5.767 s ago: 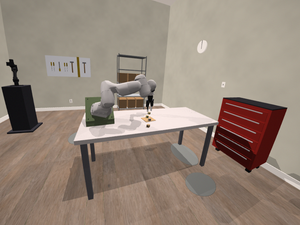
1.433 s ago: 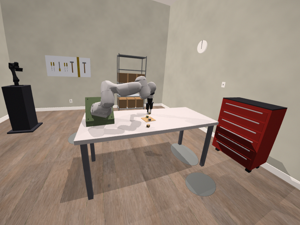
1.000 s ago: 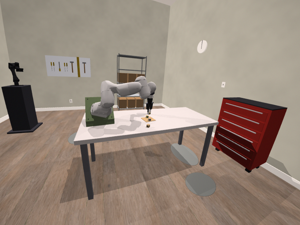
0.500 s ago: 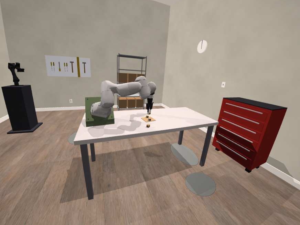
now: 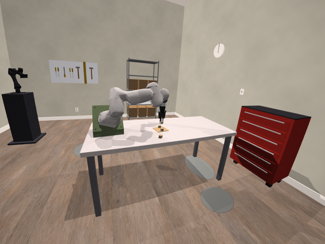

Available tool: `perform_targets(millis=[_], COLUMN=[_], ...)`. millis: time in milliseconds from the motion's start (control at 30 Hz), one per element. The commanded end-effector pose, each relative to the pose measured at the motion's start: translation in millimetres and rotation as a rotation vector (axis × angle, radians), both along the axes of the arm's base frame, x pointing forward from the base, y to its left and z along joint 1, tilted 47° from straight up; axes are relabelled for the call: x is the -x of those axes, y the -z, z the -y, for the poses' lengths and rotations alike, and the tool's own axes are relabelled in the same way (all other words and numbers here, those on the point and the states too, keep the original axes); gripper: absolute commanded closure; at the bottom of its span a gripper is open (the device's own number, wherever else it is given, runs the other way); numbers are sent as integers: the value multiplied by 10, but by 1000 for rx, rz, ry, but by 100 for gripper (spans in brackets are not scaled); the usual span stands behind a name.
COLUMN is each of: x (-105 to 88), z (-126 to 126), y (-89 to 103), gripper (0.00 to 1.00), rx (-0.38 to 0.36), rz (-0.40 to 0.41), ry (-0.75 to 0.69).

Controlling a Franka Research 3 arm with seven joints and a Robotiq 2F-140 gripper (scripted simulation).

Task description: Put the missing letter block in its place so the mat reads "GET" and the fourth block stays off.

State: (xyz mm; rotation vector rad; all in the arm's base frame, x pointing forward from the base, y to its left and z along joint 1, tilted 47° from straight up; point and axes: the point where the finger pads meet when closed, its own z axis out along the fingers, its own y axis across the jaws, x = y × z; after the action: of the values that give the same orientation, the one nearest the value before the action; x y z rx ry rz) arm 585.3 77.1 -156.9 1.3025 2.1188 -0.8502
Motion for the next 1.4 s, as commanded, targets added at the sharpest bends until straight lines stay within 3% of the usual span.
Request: perform_targets(millis=[0,433,867,967,1100,1200,1267,1300,1367], x=[12,83,87,101,205,270,270,348,399], z=[-147,-672,-698,-613,-295,-163,-163,-29,47], y=[-126,-612,-641,-761,-1162,-1309,-1309,-1447,-1522], gripper=[84,84,84,84,84,84,84,84,84], rx=[-2,-2,-2,-2,-8,-11,-11,-16,-19], rz=[5,5,6,32,123,158,158,193,212], ry=[1,1,2,22,95,126,126,158,176])
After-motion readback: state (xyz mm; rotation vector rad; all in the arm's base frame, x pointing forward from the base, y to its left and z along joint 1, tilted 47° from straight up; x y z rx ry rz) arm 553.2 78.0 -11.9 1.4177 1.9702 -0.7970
